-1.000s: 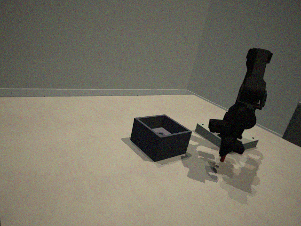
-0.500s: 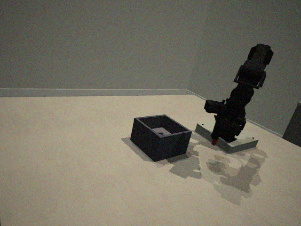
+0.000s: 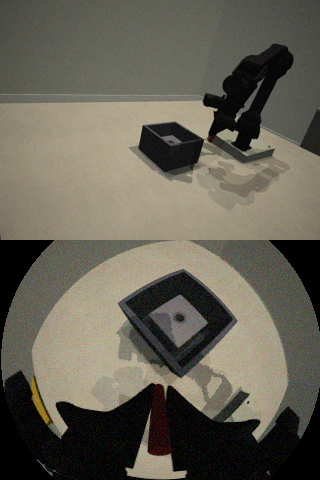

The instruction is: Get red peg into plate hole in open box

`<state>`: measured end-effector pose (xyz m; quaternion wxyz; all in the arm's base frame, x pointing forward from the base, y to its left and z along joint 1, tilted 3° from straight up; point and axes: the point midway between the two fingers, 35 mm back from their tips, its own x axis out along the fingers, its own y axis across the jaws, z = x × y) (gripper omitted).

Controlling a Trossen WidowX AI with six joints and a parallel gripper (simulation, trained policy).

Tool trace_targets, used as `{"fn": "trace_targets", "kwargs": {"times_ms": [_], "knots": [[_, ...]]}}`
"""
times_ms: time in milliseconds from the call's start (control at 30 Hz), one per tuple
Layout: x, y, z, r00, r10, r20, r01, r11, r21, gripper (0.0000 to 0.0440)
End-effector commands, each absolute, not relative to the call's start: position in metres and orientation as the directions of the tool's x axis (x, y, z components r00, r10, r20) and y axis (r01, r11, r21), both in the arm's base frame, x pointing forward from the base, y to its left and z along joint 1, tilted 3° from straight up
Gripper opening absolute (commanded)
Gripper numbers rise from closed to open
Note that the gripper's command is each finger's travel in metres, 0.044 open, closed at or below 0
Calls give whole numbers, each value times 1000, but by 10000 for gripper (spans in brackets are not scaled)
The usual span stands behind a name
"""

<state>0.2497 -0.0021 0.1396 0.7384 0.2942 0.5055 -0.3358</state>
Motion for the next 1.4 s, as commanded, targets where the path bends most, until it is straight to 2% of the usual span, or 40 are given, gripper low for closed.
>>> {"fn": "trace_targets", "kwargs": {"times_ms": [0,667,1267,1367], "knots": [[257,-15,141,264,-216,-940,803,589,90,0],[293,-82,131,276,-271,-922,866,487,116,1],[312,-114,96,227,-239,-944,889,446,101,2],[314,-116,87,210,-234,-949,888,452,85,21]]}}
